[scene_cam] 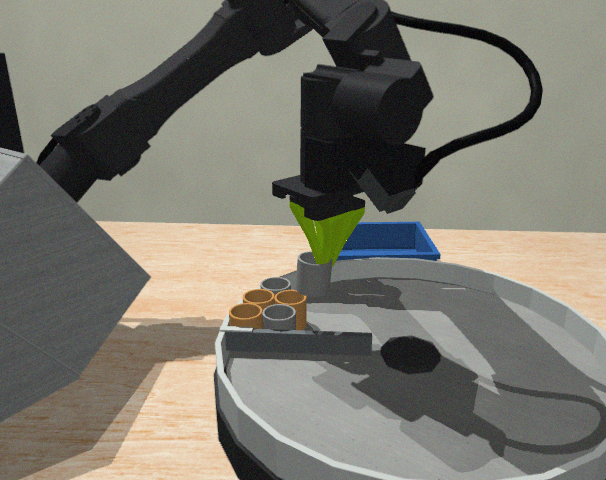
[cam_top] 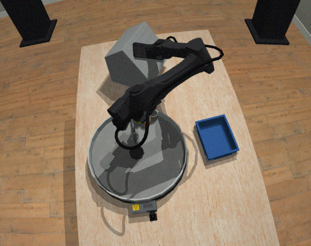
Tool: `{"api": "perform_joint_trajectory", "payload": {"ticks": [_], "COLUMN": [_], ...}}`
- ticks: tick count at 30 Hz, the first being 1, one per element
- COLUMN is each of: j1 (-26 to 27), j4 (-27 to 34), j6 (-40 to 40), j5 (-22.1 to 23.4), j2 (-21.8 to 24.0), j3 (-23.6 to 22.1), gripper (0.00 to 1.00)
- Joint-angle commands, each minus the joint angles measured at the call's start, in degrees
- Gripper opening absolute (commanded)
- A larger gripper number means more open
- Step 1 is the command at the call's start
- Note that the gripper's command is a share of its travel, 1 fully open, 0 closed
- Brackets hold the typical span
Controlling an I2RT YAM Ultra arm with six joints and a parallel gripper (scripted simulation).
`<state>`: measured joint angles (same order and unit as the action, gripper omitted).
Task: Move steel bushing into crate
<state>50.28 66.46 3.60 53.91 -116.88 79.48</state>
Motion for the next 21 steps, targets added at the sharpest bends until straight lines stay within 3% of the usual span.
{"api": "perform_joint_trajectory", "payload": {"ticks": [1,13,21], "j1": [1.9,1.1,-3.4], "j4": [0.7,0.9,1.5], "j6": [0.3,-1.5,-6.7], "j5": [-0.6,0.1,1.2], "j2": [-0.3,2.6,8.8], "j3": [1.6,-0.9,-2.3], "gripper": [0.00,0.00,0.00]}}
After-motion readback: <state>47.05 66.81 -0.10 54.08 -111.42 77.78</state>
